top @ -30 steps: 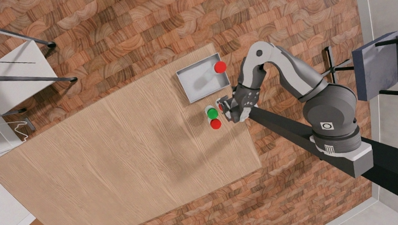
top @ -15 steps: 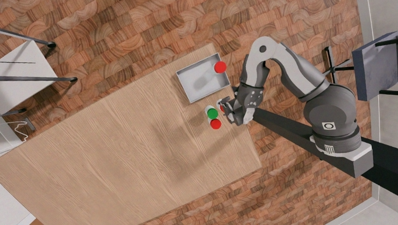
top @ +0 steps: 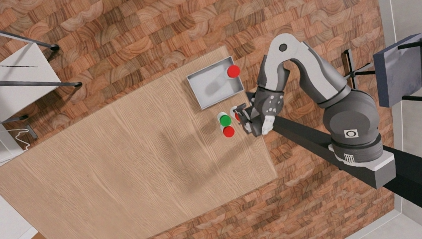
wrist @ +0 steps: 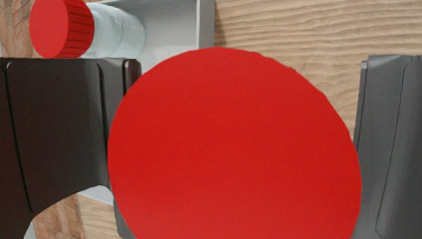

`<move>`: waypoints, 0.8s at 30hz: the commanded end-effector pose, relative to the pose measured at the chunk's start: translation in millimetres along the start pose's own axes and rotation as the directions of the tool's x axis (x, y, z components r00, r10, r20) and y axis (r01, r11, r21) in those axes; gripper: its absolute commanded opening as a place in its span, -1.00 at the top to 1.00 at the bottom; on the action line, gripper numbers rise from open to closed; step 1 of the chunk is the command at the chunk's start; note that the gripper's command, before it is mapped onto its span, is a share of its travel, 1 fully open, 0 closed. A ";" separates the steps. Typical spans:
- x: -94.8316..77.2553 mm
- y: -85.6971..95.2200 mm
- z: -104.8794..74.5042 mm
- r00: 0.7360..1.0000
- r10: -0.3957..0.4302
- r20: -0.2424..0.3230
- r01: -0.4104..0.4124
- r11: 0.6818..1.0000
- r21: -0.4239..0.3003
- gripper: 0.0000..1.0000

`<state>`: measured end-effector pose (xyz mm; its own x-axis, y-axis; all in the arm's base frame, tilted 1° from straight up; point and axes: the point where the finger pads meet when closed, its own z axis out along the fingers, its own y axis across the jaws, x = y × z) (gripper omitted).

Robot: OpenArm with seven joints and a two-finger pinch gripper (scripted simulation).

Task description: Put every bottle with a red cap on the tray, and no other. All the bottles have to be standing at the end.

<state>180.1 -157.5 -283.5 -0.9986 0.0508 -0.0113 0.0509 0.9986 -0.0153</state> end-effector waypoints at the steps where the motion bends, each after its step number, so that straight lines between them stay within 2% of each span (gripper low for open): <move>1: -1.5 -0.4 -1.6 1.000 0.002 0.005 -0.002 1.000 0.003 1.00; 4: -0.7 0.0 -3.2 1.000 0.000 0.003 0.000 1.000 0.000 1.00; 13: -1.9 -0.9 -24.9 1.000 0.003 0.005 -0.003 1.000 0.003 1.00; 20: -1.9 -0.9 -24.9 1.000 0.003 0.005 -0.003 1.000 0.003 1.00; 24: -5.8 -25.5 -24.2 1.000 0.002 0.004 -0.002 1.000 0.001 1.00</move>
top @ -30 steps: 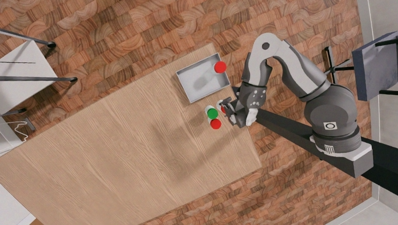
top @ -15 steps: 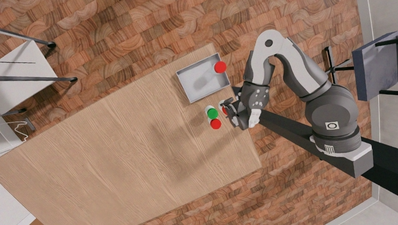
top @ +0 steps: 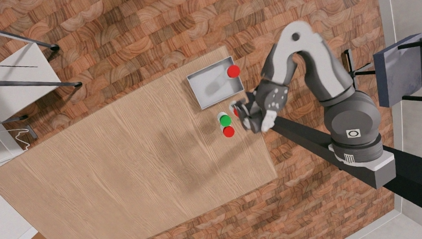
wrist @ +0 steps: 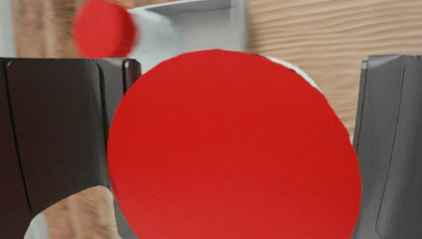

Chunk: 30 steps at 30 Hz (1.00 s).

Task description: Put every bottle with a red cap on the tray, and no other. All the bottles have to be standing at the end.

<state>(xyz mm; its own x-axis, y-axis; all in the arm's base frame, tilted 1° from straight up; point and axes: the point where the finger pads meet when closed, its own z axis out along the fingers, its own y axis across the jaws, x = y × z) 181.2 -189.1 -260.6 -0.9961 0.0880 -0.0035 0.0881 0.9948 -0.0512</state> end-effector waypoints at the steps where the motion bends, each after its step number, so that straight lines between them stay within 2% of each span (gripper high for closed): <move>1: -4.1 0.1 -1.9 0.999 -0.035 0.014 0.035 0.999 -0.034 1.00; 6: -11.2 -31.2 -1.3 0.999 -0.035 0.015 0.036 0.999 -0.032 1.00; 18: -10.7 -31.2 -0.7 1.000 -0.011 0.015 0.011 1.000 -0.026 1.00; 25: -10.6 -31.2 -0.7 0.998 0.062 0.012 -0.062 0.998 -0.027 1.00; 28: -10.6 -31.1 -0.7 0.992 0.128 0.010 -0.128 0.991 -0.028 1.00; 30: -10.6 -31.1 -0.7 0.992 0.128 0.010 -0.128 0.991 -0.028 1.00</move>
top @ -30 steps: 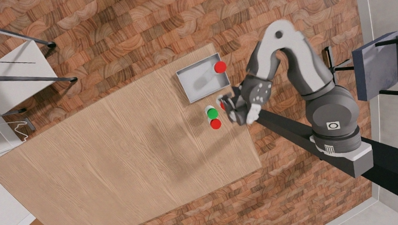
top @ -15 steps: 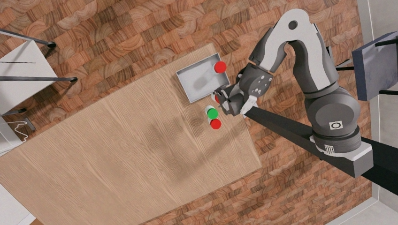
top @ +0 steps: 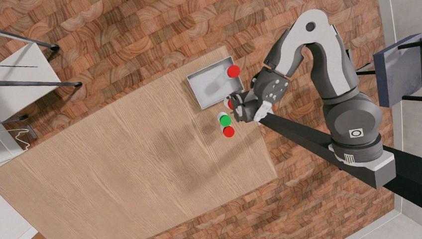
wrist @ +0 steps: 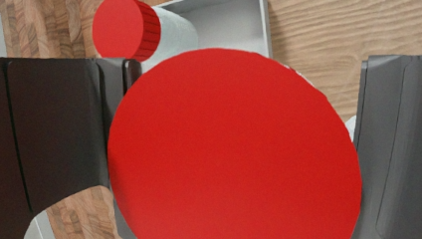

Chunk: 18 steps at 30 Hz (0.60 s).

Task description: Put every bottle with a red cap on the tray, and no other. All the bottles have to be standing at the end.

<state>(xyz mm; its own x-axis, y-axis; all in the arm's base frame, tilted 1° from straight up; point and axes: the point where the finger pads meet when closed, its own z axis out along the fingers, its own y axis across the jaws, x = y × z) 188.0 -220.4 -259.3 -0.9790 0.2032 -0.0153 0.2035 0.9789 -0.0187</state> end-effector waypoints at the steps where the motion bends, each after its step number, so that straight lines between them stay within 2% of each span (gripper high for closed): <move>1: -1.2 -0.3 -1.0 0.999 0.049 0.004 -0.049 0.999 0.004 1.00; 9: -1.1 -0.3 -1.0 0.980 0.197 0.003 -0.197 0.980 0.003 1.00; 14: -1.1 -0.2 -1.0 0.958 0.288 0.002 -0.288 0.958 0.002 1.00; 15: -1.1 -0.2 -0.9 0.946 0.323 0.002 -0.323 0.946 0.002 1.00; 17: -1.1 -0.2 -0.9 0.946 0.323 0.002 -0.323 0.946 0.002 1.00; 18: -1.1 -0.2 -0.9 0.933 0.359 0.002 -0.359 0.933 0.002 1.00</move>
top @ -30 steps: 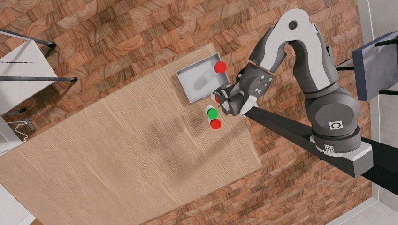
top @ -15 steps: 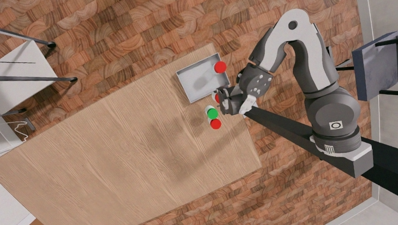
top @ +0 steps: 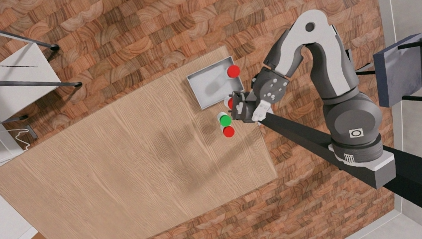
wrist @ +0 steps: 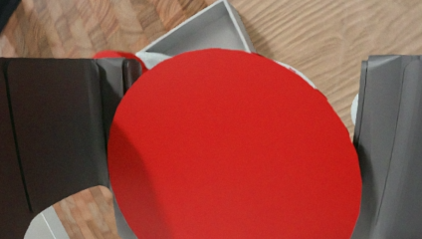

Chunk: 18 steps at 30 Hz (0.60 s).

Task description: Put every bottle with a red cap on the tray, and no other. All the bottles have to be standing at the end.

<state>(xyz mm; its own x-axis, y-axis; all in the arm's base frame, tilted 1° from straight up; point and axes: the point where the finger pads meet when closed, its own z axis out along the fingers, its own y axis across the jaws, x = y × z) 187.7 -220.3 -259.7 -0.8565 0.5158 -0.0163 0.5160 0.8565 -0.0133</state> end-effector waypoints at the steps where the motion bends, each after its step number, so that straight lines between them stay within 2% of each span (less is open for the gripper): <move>1: -1.4 0.2 -1.3 0.999 0.048 0.006 -0.048 0.999 0.001 1.00; 9: -1.4 0.2 -1.3 0.980 0.197 0.004 -0.197 0.980 0.000 1.00; 14: -1.4 0.2 -1.3 0.952 0.305 0.003 -0.305 0.952 -0.001 1.00; 16: -1.4 0.2 -1.3 0.952 0.305 0.003 -0.305 0.952 -0.001 1.00; 18: -1.3 0.3 -1.3 0.934 0.358 0.002 -0.358 0.934 -0.001 1.00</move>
<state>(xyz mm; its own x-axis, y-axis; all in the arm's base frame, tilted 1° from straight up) 187.5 -220.4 -260.1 -0.6365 0.7711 -0.0166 0.7713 0.6365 -0.0082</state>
